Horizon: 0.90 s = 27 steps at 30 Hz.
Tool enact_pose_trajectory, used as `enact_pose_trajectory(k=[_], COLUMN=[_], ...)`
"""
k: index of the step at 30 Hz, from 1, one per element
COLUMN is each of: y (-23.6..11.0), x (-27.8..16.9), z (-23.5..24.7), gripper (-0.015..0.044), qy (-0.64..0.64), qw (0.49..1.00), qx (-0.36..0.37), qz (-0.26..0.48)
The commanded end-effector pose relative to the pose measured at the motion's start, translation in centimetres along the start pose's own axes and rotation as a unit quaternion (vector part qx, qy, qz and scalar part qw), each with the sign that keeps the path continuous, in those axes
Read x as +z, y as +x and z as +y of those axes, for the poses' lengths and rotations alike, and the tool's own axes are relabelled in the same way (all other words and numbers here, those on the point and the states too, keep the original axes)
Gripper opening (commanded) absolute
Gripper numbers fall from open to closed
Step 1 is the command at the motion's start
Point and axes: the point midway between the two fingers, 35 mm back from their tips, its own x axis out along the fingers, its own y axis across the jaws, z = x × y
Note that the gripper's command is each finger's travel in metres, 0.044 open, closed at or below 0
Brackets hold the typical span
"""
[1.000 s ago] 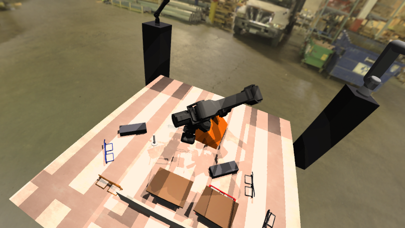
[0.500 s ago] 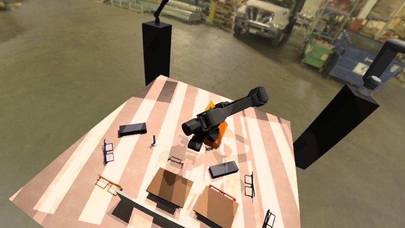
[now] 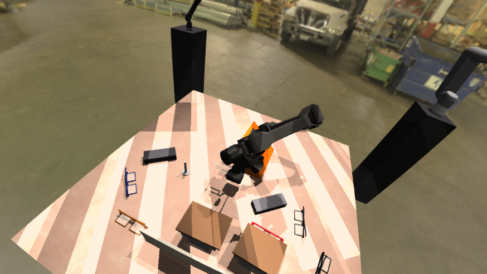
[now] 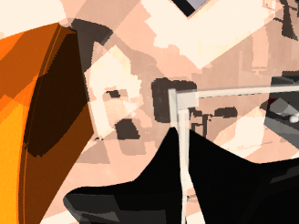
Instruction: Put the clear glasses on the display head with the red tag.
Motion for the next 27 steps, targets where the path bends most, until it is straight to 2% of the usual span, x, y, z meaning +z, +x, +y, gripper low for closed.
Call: enact_pose_trajectory(k=[1,27], y=[0.5,3.5], x=[0.0,0.5], z=[0.0,0.0], gripper=[0.0000,0.0000], qy=[0.003,0.003], qw=[1.000,1.000], qx=[0.006,0.011], qz=[-0.001,0.000])
